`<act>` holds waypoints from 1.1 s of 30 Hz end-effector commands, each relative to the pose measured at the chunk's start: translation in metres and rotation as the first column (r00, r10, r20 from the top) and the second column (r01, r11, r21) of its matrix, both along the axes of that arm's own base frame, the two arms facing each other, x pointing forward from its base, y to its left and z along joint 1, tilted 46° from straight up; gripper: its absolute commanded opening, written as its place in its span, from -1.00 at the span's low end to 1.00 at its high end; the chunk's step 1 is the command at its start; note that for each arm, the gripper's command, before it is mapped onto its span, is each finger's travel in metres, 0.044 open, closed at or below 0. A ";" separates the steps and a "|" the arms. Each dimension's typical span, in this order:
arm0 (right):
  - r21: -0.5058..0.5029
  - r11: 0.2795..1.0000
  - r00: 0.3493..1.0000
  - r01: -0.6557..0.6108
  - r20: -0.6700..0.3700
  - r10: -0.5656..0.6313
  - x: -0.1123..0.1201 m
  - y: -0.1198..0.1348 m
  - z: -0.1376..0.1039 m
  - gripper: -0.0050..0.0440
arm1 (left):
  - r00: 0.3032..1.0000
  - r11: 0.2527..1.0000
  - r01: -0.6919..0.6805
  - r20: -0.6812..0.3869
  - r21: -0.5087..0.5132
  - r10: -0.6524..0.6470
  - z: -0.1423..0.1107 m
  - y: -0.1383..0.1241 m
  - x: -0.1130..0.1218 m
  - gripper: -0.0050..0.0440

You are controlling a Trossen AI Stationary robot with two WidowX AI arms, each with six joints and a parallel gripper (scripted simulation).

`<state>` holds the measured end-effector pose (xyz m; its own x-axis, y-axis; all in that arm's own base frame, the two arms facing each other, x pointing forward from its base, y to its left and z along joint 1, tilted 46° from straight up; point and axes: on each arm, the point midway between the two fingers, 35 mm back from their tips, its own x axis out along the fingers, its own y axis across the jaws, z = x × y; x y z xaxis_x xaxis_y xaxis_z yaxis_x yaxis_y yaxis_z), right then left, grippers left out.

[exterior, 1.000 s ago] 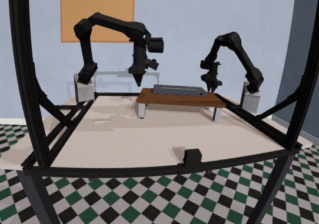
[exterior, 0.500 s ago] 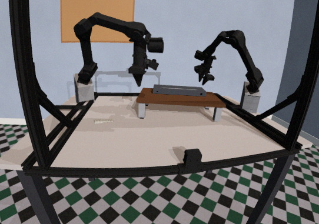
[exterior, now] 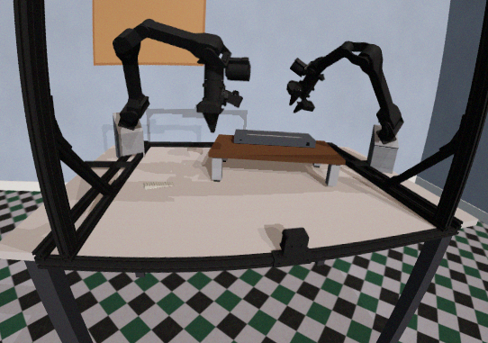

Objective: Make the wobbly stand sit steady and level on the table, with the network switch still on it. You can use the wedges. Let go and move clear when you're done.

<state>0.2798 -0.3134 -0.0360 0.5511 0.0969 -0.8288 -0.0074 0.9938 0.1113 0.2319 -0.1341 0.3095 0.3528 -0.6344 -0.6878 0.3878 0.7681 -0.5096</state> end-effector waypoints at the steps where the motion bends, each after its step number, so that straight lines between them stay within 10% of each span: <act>1: -0.151 0.987 0.996 0.059 0.076 -0.048 0.020 -0.041 0.044 0.19 | 1.000 1.000 0.000 0.000 0.000 0.000 0.000 0.000 0.000 -0.80; 10: -0.220 0.971 0.990 0.092 0.126 -0.066 0.027 -0.056 0.071 0.19 | 1.000 1.000 0.000 0.000 0.000 0.000 0.000 0.000 0.000 -0.80; 20: -0.442 0.853 0.933 0.276 0.338 -0.127 0.048 -0.111 0.190 0.19 | 1.000 1.000 0.000 0.000 0.000 0.000 0.000 0.000 0.000 -0.80; 27: -0.450 0.849 0.930 0.277 0.349 -0.119 0.048 -0.109 0.196 0.19 | 1.000 1.000 0.000 0.000 0.000 0.000 0.000 0.000 0.000 -0.80; 33: -0.524 0.756 0.869 0.393 0.481 -0.118 0.051 -0.125 0.272 0.19 | 1.000 1.000 0.000 0.000 0.000 0.000 0.000 0.000 0.000 -0.80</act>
<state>0.3287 -0.4294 0.1854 0.7507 -0.4606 -0.4736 0.2915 0.8743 -0.3882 0.2319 -0.1341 0.3095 0.3528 -0.6344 -0.6878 0.3878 0.7681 -0.5096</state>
